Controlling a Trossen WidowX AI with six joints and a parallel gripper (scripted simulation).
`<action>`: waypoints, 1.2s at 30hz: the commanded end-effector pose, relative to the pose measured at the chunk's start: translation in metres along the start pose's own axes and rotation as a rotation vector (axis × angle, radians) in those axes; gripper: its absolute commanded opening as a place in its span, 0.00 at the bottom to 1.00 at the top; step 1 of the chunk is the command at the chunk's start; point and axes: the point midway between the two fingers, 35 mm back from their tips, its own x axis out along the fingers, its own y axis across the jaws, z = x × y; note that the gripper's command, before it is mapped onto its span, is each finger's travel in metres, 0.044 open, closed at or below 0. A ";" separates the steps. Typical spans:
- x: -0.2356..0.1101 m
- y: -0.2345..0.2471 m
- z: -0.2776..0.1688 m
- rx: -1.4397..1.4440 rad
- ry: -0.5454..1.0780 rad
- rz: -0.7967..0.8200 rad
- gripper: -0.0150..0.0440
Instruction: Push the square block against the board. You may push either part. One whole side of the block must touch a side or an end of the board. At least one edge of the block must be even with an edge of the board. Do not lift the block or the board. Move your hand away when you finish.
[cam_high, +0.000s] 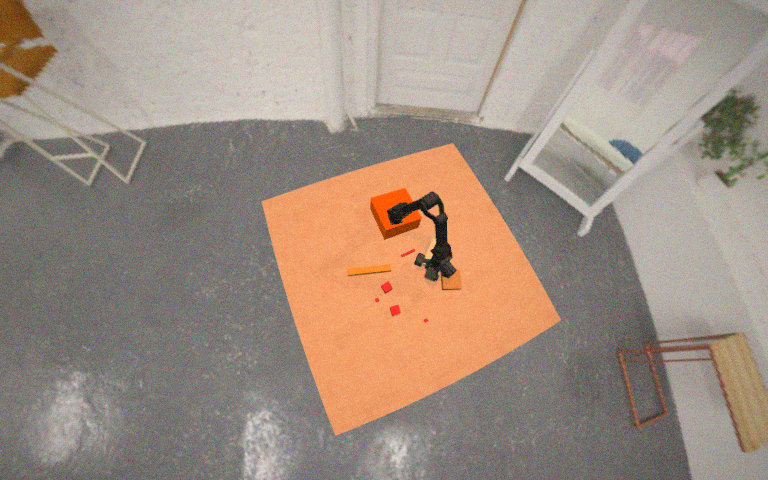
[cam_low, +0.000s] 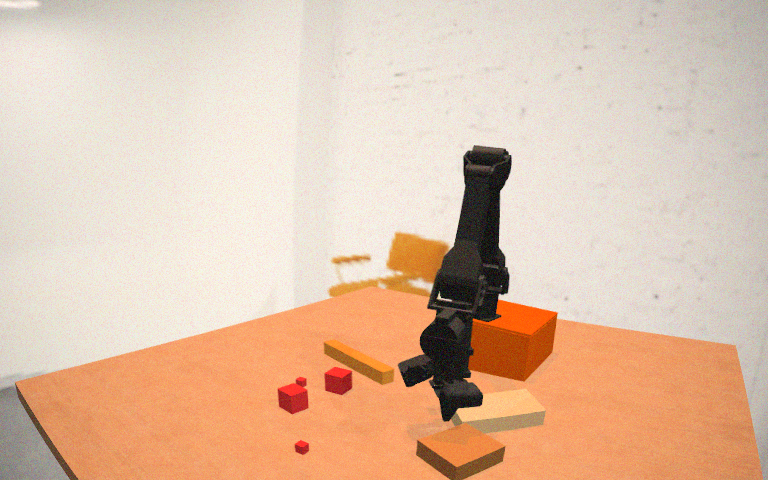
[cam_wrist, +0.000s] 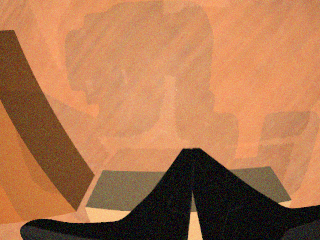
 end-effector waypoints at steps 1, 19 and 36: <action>0.001 -0.002 -0.004 0.002 0.011 -0.005 0.25; 0.001 -0.002 -0.004 0.002 0.011 -0.005 0.25; 0.001 -0.001 0.008 0.002 0.010 -0.005 0.25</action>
